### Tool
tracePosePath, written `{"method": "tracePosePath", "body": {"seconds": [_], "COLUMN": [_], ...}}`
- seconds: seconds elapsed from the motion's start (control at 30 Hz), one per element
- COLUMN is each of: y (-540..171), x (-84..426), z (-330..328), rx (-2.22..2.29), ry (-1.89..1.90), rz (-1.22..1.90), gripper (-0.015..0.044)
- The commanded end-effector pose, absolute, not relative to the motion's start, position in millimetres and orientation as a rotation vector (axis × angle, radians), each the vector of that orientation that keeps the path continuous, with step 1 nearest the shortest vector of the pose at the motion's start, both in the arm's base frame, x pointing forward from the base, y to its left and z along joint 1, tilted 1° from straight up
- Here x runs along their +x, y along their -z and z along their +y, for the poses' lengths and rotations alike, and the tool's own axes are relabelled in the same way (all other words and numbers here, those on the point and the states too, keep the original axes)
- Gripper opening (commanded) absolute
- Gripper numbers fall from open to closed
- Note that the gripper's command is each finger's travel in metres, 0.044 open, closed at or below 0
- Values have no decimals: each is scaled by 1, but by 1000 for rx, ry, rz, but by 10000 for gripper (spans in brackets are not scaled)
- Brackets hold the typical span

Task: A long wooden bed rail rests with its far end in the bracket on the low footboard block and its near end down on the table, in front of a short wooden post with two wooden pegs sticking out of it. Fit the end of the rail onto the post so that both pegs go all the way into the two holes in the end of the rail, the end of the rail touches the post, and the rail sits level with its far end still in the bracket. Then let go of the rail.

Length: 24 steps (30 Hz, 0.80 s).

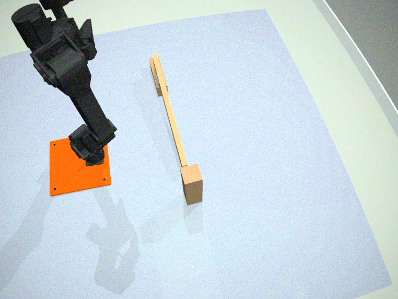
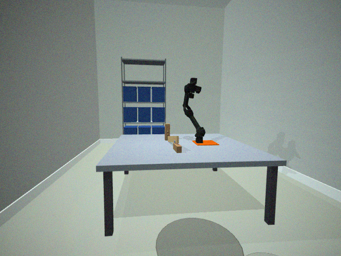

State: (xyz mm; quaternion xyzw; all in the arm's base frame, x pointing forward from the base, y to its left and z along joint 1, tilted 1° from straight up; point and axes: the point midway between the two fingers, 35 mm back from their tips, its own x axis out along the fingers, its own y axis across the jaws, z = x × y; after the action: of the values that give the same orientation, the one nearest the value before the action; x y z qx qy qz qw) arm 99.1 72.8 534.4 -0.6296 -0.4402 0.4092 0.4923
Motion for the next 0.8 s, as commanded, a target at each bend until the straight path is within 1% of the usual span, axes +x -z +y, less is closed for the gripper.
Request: {"method": "tracePosePath", "body": {"seconds": [0.0, 0.03, 0.2, 0.37, 0.6, 0.77], "y": [-534, -533, -517, -489, -433, -390], "x": [98, 95, 75, 79, 122, 166], "z": [74, 76, 109, 147, 187, 192], "rx": [-1535, -1557, -1761, -1943, -2116, -2112], "ry": [-991, -983, -935, -923, -964, -1009], "rz": [-1065, -1054, -919, -727, -376, -84], "gripper": [426, 440, 440, 440, 440, 440]}}
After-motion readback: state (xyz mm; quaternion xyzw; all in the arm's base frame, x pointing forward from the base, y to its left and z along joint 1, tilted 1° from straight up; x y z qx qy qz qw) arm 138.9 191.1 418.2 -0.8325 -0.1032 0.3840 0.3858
